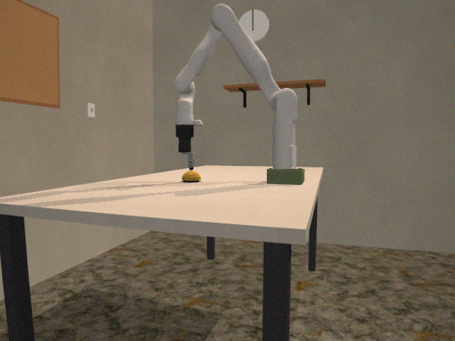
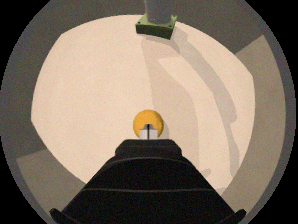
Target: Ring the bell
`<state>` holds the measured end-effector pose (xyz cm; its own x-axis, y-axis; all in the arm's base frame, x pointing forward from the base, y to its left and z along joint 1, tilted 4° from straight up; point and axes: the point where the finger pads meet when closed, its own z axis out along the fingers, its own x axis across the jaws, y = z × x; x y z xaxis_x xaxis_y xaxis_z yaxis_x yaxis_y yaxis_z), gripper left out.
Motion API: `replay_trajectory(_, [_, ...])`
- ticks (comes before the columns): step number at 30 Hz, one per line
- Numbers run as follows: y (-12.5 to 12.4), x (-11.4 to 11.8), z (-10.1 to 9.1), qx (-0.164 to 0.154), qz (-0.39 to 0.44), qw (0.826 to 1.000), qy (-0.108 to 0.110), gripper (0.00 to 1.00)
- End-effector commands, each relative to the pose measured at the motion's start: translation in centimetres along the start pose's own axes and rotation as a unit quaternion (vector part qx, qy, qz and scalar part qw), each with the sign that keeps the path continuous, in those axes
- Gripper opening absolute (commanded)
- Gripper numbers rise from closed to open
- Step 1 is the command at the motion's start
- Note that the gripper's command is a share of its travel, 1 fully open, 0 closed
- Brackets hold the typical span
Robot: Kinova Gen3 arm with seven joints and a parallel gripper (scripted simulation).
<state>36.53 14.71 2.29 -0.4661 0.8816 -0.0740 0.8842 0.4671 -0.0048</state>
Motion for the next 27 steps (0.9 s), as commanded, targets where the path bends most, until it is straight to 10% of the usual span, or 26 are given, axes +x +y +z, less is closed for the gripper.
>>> replay_trajectory(1, [0.0,0.0,0.1,0.001,0.000,1.000,0.000,0.17])
replay_trajectory(27, [0.0,0.0,-1.9,0.001,0.000,1.000,0.000,0.17])
